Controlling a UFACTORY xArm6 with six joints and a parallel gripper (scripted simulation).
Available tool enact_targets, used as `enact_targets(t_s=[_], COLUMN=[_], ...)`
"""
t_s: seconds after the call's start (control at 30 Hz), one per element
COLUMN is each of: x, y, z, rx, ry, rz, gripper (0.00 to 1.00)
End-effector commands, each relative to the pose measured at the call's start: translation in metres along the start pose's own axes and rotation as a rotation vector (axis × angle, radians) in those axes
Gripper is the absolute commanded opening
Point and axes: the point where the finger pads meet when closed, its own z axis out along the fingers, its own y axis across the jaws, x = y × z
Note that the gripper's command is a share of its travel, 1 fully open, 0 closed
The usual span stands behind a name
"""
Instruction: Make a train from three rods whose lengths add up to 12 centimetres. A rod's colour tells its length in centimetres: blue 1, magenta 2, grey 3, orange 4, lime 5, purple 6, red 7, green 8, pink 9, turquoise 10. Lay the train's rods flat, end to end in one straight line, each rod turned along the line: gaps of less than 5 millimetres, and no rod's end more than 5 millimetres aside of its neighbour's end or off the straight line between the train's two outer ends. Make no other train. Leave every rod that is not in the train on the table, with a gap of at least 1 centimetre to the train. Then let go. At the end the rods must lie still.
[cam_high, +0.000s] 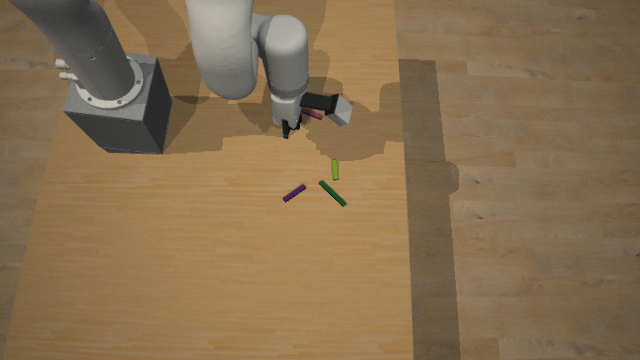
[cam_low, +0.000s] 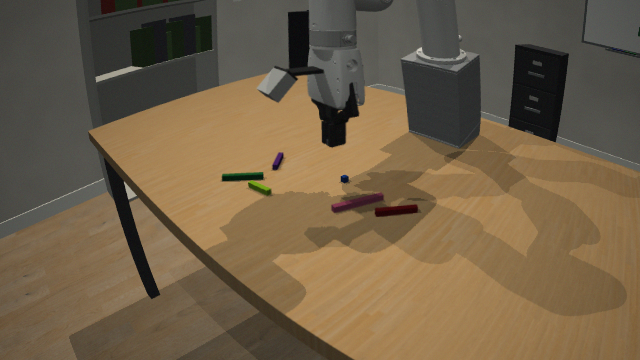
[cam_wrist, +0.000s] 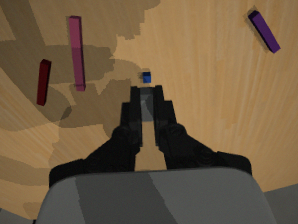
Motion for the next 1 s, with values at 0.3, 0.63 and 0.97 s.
enact_targets(t_s=[0.3,0.63,0.97], x=[0.001,0.001,0.001], y=[0.0,0.001,0.001], z=[0.019,0.042,0.056], rx=[0.007,0.007,0.007], ry=[0.001,0.001,0.001], rz=[0.0,0.0,0.0], gripper=[0.04,0.04,0.04])
